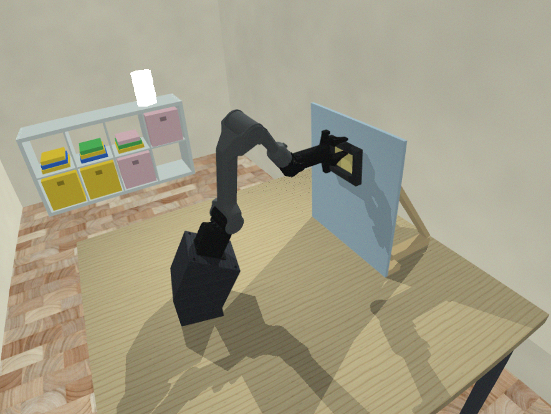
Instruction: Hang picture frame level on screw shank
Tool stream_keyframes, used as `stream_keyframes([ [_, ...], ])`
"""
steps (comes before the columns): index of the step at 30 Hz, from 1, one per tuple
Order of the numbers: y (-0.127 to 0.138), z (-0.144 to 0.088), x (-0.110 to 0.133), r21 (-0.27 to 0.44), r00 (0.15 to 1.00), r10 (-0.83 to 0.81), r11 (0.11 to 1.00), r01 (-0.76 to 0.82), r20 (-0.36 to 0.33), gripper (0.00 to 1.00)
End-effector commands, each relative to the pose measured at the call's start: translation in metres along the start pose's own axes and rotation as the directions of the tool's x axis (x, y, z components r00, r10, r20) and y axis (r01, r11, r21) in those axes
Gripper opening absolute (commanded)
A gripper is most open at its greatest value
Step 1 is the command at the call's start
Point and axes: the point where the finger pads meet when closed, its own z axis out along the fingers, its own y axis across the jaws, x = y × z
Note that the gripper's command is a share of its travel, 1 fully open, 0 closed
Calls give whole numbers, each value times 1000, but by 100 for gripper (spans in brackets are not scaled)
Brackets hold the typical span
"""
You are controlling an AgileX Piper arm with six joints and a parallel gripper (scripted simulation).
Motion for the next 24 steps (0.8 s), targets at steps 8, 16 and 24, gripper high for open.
stream_keyframes([
  [8,2,-5,0,-4,1000,1,1000,-1,1,63],
  [16,2,-9,0,-4,1000,1,1000,-1,1,63],
  [24,2,-9,0,-4,1000,1,1000,-1,1,63],
])
